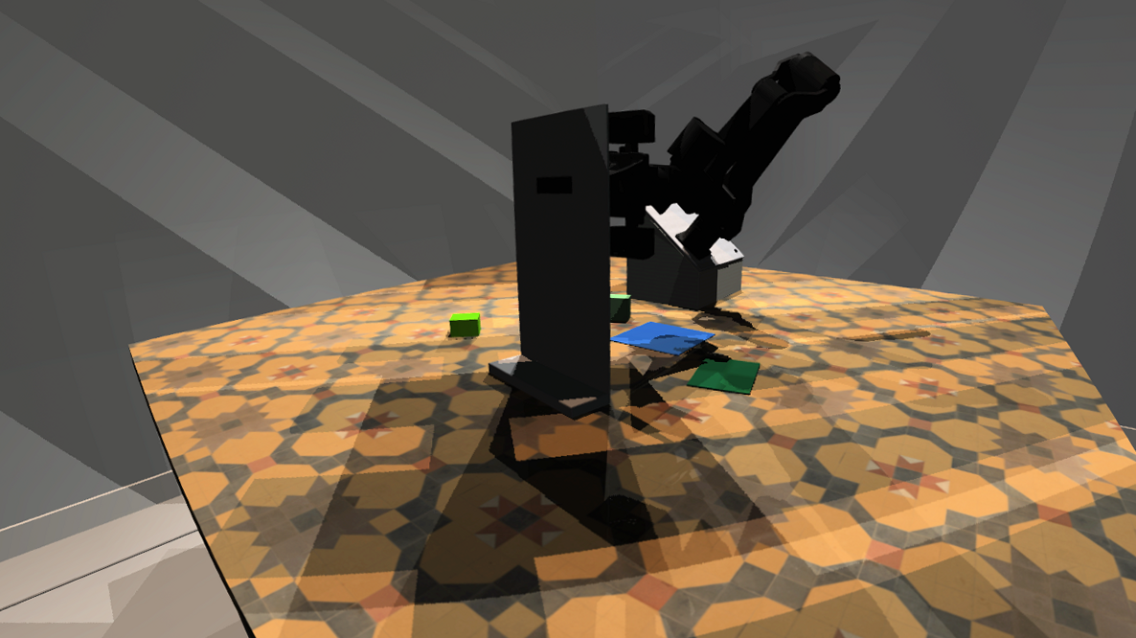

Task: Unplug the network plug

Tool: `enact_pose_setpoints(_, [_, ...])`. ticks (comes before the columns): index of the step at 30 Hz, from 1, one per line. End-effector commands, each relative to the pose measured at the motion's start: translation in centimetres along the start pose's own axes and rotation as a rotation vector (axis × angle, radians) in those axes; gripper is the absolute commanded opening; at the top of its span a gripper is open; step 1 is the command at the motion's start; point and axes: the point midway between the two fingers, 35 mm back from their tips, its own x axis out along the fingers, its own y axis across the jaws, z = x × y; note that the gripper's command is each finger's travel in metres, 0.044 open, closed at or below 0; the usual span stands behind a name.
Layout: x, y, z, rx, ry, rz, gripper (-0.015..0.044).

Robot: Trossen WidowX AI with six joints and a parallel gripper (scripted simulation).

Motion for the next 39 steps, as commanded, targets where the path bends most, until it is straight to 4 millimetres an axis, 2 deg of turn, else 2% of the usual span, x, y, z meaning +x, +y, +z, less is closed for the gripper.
enact_pose_setpoints(1, [-0.4, -0.1, 0.0, 0.005, -0.005, -0.002, 0.0000])
enact_pose_setpoints(39, [-2.0, -0.1, -1.0, 0.005, -0.006, -0.002, 0.0000])
